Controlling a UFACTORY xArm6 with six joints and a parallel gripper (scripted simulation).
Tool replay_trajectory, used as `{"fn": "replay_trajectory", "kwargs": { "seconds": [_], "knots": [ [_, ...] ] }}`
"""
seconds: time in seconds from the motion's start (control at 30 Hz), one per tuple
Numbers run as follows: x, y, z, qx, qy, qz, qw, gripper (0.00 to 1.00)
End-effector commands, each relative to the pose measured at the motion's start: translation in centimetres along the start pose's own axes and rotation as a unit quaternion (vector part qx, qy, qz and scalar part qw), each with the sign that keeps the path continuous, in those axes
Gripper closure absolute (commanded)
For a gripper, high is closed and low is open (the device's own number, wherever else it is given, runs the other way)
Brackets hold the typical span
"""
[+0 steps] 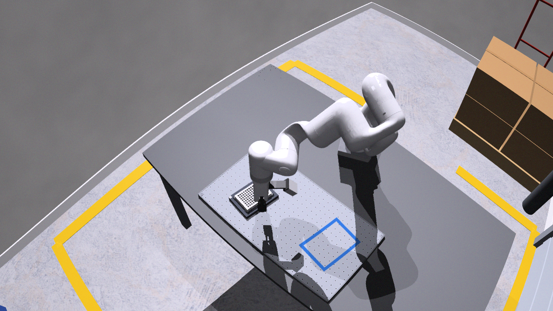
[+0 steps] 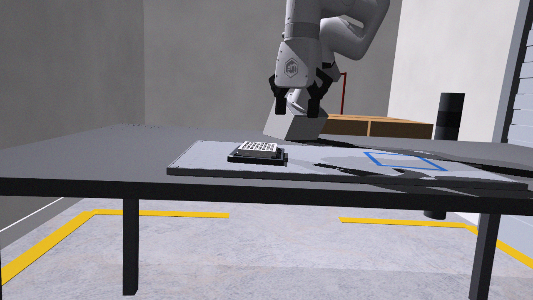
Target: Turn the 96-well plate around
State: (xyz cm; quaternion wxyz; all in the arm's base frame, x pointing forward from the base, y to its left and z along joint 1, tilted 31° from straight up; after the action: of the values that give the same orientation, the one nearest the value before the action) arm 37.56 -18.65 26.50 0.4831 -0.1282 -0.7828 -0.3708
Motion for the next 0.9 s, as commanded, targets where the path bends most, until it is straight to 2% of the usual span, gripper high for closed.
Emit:
{"fn": "replay_trajectory", "kwargs": {
  "seconds": [0.0,0.33,0.73,0.87],
  "knots": [
    [0.0,-1.7,-0.7,0.079,-0.001,-0.008,0.997,0.0],
    [0.0,-4.0,-1.5,0.178,-0.001,-0.004,0.984,0.0],
    [0.0,-7.9,-2.4,0.337,0.001,0.0,0.942,0.0],
    [0.0,-7.9,-2.4,0.337,0.001,0.0,0.942,0.0]
  ]
}}
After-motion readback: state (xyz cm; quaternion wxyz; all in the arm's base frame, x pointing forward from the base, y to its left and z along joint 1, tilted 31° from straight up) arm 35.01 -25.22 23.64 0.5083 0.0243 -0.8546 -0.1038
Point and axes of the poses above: the point where the finger pads meet when closed, its own x axis back along the fingers, its own y axis across the jaws, z = x × y, the point moved 8 cm from there along x, back along the fingers, and after that the axes turned 11 degrees about x, right-handed, at the moved point
